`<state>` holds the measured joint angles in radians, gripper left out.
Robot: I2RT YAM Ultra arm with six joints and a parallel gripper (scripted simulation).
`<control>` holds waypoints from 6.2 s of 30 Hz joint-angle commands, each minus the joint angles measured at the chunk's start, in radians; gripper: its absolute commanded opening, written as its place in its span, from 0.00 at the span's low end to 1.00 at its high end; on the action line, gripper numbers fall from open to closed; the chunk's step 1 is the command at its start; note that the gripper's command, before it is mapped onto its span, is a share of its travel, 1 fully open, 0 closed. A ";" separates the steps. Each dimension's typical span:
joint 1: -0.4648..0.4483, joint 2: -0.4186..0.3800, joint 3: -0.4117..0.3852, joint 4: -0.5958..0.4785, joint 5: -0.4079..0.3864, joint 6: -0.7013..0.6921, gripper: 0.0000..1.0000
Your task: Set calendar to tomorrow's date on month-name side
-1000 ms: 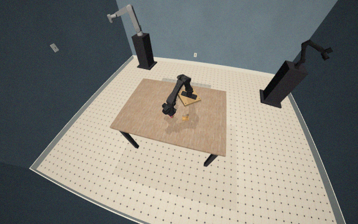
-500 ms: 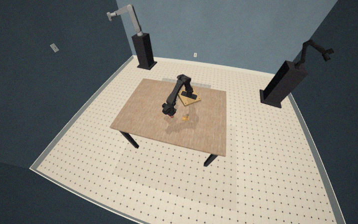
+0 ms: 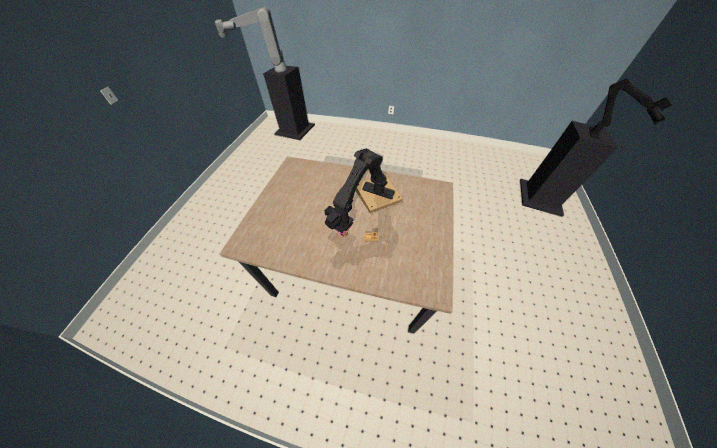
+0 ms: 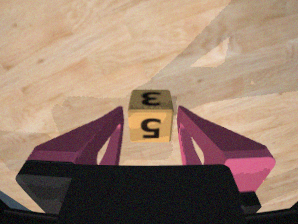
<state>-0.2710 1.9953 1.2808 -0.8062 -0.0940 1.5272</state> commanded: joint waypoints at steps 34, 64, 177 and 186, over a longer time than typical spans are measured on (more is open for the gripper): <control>-0.030 -0.143 0.233 -0.341 0.005 -0.026 0.45; -0.020 -0.104 0.168 -0.285 0.005 -0.013 1.00; 0.001 -0.043 0.044 -0.096 0.007 -0.001 0.45; 0.001 -0.043 0.043 -0.096 0.007 0.000 0.45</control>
<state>-0.2787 1.9480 1.3308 -0.9016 -0.0940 1.5227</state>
